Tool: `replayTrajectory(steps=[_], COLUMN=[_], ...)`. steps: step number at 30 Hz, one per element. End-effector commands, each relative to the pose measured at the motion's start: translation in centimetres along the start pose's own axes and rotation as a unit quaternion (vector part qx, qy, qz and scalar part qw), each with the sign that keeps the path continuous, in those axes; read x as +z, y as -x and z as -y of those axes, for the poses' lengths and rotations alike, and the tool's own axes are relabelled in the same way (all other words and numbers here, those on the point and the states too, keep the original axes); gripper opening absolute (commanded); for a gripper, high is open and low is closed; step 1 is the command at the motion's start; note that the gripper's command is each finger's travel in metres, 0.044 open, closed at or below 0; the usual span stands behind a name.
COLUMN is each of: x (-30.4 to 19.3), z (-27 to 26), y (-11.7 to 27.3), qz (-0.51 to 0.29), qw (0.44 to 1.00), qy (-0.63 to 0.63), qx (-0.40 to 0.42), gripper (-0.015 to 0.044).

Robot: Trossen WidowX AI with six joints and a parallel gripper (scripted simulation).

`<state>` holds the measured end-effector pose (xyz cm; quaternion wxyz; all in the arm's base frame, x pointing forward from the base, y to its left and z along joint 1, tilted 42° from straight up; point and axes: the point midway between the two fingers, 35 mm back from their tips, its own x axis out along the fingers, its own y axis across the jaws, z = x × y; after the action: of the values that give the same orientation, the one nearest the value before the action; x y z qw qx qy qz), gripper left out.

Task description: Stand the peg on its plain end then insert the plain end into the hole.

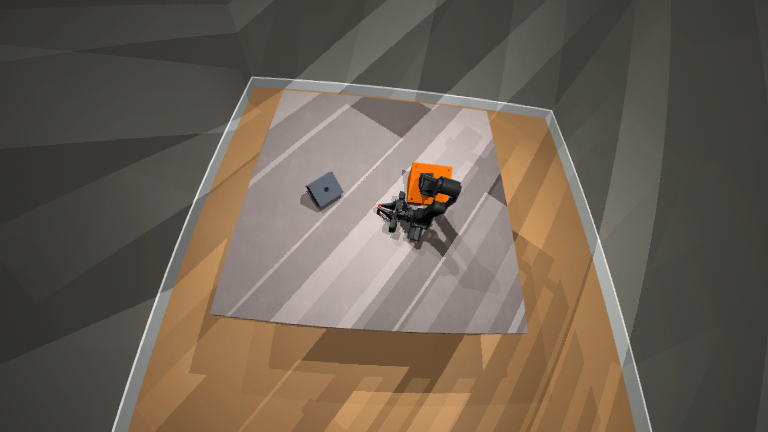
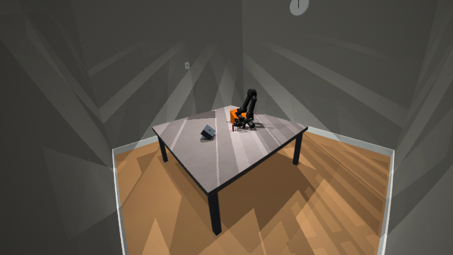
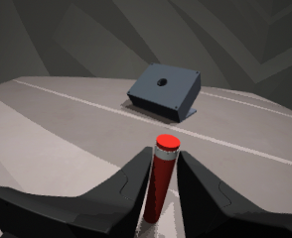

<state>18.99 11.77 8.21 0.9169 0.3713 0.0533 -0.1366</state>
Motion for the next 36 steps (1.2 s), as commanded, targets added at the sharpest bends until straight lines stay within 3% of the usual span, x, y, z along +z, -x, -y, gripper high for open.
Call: replayTrajectory(steps=[1,24,36], x=[0.01,0.01,0.01], z=[0.02,0.02,0.02], y=[-0.01,-0.01,-0.01], qz=[0.0,0.0,0.0], qw=[1.0,1.0,1.0], qy=[0.0,0.0,0.0], qx=[0.0,0.0,0.0], gripper=[0.013,0.013,0.044])
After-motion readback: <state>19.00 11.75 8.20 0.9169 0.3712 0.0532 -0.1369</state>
